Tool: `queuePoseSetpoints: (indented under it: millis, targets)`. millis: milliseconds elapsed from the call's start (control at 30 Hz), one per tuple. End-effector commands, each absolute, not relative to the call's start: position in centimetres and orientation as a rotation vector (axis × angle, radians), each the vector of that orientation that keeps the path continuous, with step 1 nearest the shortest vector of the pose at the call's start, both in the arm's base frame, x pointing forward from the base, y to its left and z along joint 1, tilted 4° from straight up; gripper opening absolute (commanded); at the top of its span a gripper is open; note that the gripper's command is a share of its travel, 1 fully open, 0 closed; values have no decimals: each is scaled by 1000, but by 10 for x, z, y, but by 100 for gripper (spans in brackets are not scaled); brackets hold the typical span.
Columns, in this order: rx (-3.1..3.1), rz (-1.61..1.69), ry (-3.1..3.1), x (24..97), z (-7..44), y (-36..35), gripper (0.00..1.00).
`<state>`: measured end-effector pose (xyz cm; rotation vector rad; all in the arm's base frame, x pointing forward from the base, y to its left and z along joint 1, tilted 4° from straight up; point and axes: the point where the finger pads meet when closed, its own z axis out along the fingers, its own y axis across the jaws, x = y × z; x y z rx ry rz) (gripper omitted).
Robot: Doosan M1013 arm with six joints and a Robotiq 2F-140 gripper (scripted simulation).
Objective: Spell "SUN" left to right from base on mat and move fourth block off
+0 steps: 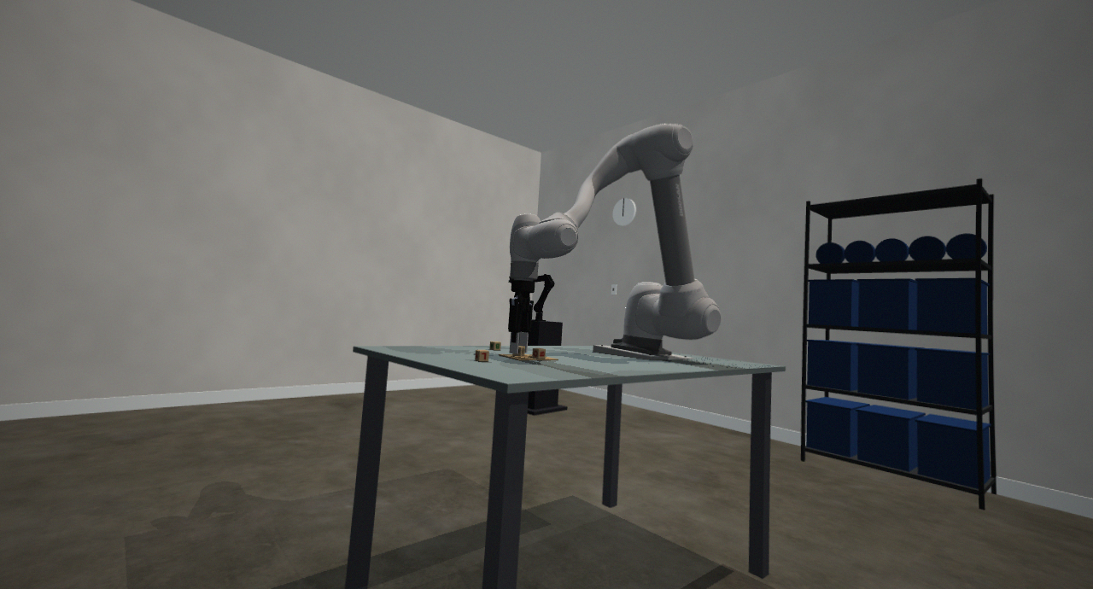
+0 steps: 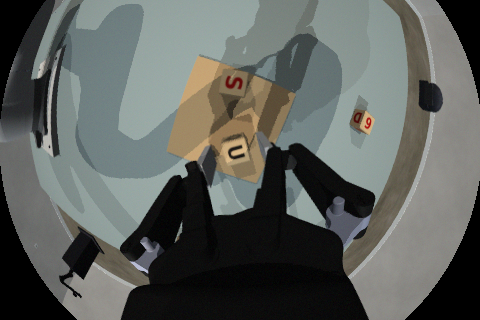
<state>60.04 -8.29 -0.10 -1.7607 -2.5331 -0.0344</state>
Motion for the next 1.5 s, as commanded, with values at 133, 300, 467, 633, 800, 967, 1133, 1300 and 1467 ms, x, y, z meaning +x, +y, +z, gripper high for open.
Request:
queuePoseSetpoints:
  millis: [133,300,467,633,800,967,1133,1300,1467]
  targets:
    - [-1755,-38,-2531,599,-6,-81,40]
    - [-1755,-38,-2531,599,-6,-81,40]
    - [-1755,-38,-2531,599,-6,-81,40]
    - [-1755,-38,-2531,599,-6,-81,40]
    - [-1755,-38,-2531,599,-6,-81,40]
    - [-1755,-38,-2531,599,-6,-81,40]
    - [-1755,-38,-2531,599,-6,-81,28]
    - [-1755,-38,-2531,599,-6,-81,28]
    - [-1755,-38,-2531,599,-6,-81,28]
